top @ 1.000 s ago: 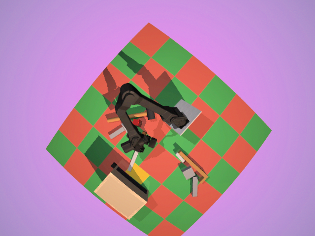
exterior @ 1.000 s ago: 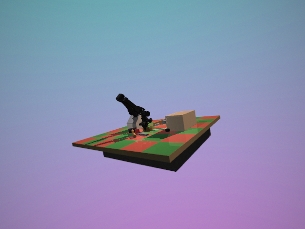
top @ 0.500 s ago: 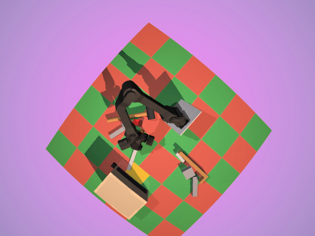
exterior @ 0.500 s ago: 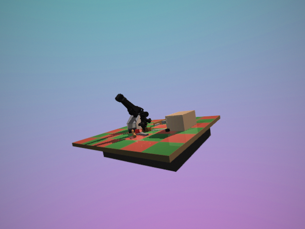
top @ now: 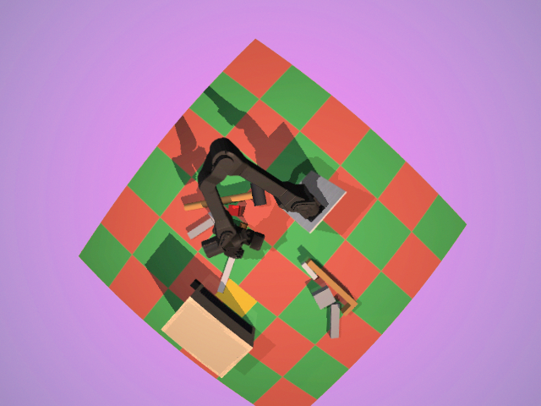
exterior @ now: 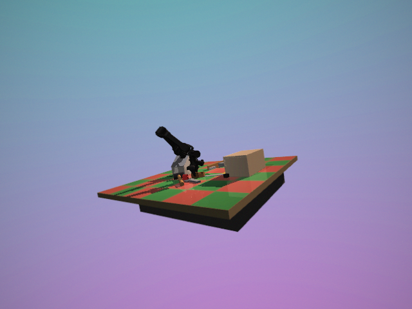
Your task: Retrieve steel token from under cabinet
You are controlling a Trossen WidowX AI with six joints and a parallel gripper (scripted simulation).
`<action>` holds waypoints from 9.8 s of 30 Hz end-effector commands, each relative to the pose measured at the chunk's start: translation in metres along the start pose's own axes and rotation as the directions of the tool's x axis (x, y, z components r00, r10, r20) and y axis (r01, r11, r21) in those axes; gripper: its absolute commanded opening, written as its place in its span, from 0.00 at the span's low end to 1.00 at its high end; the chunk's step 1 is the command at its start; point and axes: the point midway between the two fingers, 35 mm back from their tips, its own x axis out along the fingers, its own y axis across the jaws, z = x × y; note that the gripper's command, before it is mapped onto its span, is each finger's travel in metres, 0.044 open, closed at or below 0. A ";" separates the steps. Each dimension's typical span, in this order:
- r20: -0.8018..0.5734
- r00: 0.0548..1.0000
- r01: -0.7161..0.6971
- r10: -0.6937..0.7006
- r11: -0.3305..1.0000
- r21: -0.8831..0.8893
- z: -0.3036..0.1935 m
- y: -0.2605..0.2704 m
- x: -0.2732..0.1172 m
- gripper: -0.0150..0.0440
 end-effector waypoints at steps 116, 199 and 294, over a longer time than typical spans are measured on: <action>0.012 1.000 0.006 -0.006 0.999 0.031 0.089 -0.001 0.001 0.25; 0.016 1.000 0.006 -0.006 0.999 0.035 0.173 -0.005 -0.001 0.25; 0.016 1.000 0.005 -0.005 0.999 0.035 0.164 0.017 0.000 0.25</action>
